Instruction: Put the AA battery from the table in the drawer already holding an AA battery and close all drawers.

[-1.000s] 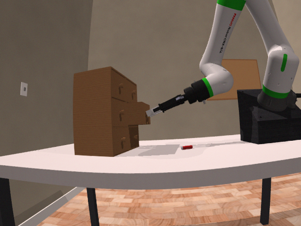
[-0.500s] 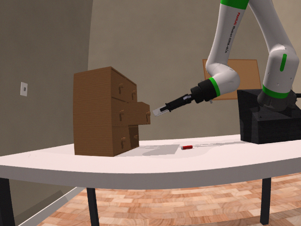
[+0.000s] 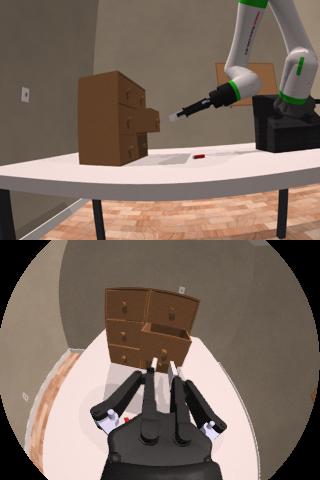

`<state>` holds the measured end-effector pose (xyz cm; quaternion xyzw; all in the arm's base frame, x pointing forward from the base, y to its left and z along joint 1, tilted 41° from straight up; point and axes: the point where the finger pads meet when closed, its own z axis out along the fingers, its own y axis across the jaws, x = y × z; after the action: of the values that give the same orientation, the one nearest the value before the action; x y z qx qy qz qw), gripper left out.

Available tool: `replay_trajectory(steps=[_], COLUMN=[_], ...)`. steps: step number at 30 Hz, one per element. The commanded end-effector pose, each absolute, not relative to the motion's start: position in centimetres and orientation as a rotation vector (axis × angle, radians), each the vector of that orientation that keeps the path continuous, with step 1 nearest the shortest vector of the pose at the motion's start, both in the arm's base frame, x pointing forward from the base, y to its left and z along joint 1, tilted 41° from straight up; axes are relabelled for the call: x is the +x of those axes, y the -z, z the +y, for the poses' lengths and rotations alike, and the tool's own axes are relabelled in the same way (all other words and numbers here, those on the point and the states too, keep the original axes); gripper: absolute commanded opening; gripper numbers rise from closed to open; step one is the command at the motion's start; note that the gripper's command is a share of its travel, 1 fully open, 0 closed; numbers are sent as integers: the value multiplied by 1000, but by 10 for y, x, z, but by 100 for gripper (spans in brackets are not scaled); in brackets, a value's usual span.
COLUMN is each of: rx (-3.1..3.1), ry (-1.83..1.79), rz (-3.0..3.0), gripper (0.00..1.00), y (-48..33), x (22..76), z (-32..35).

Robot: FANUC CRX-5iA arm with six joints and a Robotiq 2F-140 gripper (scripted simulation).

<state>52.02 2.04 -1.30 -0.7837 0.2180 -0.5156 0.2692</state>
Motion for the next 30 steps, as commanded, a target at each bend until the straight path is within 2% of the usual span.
replay_trajectory(steps=[1, 9, 30], rx=[-2113, -2113, -2143], ry=[1387, 1387, 1324], rz=[586, 586, 564], gripper=[20, 20, 20], y=[6, -1, -5], x=[500, 482, 477], z=[17, 13, 10])
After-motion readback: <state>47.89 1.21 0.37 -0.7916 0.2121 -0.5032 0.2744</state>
